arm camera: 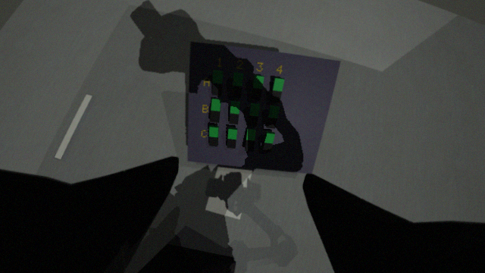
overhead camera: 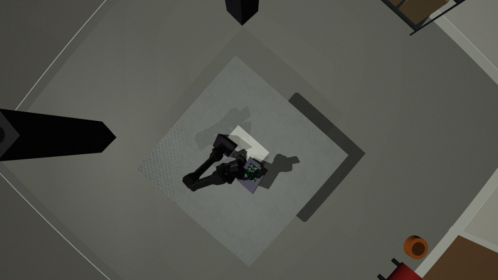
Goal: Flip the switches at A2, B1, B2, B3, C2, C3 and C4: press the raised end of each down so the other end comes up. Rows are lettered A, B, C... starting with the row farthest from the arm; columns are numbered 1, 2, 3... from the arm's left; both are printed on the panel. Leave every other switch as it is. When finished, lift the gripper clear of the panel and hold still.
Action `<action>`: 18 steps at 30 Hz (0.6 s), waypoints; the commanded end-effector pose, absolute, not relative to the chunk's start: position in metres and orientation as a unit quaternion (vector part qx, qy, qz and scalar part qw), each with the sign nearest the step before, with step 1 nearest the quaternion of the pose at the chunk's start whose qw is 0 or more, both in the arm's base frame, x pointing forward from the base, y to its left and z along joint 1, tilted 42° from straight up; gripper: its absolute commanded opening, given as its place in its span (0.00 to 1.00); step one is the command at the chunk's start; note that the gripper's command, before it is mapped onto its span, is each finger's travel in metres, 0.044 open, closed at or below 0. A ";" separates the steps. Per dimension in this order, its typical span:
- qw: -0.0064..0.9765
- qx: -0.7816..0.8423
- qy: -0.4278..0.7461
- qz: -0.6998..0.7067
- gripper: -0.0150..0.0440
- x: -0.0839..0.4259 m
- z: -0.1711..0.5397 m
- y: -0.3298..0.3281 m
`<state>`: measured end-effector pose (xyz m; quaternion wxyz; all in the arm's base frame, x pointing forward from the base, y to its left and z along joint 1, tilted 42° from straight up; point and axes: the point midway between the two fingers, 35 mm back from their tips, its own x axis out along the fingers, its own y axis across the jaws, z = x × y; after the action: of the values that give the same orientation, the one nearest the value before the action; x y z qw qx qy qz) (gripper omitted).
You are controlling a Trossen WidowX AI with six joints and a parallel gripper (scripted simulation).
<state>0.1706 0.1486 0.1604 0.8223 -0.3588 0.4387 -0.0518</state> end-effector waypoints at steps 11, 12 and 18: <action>0.821 -0.377 0.425 -0.051 0.44 0.269 0.109 0.152; 0.821 -0.377 0.425 -0.051 0.40 0.269 0.109 0.152; 0.817 -0.376 0.434 -0.057 0.25 0.290 0.089 0.139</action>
<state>0.2764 0.1521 0.1049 0.8252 -0.3704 0.4236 -0.0491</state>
